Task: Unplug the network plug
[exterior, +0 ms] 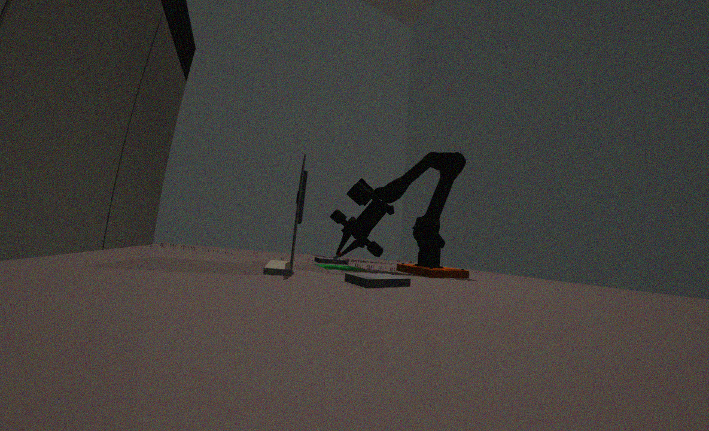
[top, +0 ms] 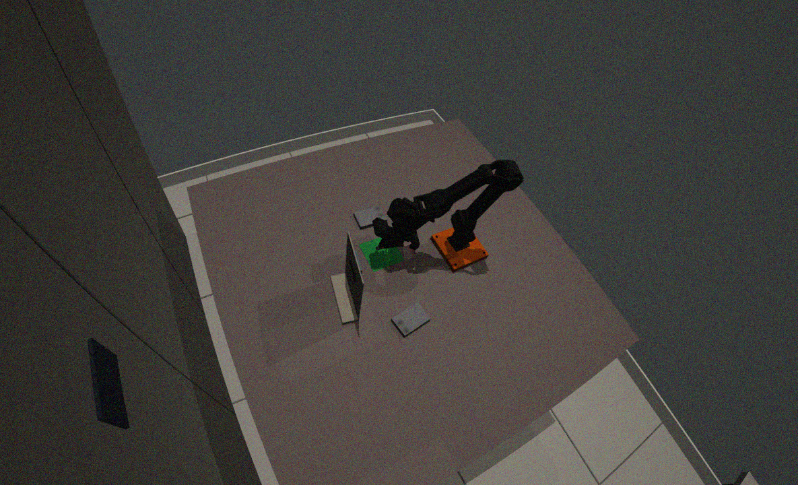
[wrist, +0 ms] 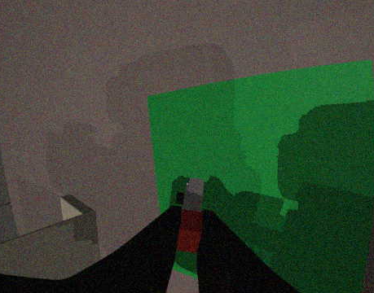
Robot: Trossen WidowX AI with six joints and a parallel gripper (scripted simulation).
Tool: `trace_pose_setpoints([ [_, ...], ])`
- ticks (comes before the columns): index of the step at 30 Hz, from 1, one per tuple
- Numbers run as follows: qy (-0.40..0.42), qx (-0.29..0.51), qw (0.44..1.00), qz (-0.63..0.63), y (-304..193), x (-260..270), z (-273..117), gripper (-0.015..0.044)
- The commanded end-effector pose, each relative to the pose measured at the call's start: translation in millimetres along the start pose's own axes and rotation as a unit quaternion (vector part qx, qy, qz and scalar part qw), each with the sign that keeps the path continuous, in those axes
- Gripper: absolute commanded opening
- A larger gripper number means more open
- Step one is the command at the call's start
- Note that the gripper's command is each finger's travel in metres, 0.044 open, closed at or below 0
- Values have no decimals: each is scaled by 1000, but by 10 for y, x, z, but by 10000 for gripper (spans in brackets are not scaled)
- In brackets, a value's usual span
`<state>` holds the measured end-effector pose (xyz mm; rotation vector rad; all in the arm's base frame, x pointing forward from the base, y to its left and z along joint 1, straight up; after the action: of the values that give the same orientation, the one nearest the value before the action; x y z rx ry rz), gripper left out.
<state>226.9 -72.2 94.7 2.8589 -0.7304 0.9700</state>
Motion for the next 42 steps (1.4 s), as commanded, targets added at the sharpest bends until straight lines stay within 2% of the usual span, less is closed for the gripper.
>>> trace_pose_setpoints([
  [1, -4, 0, 1000, -1, 9, -62, 59, 0],
  [27, -2, -1, 1000, 1, 30, -95, 117, 0],
  [33, -2, -1, 1000, 1, 30, -95, 117, 156],
  [42, -2, -1, 1000, 1, 28, -93, 88, 156],
])
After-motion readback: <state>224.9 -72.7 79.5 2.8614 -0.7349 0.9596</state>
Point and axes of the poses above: the point midway between the two fingers, 35 mm back from their tips, its own z axis out along the fingers, its own x axis across the jaws, y = z × x, the point moved 6 cm from there along -z, back along the fingers, and after that the axes turned 11 degrees about z, right-handed, at the moved point
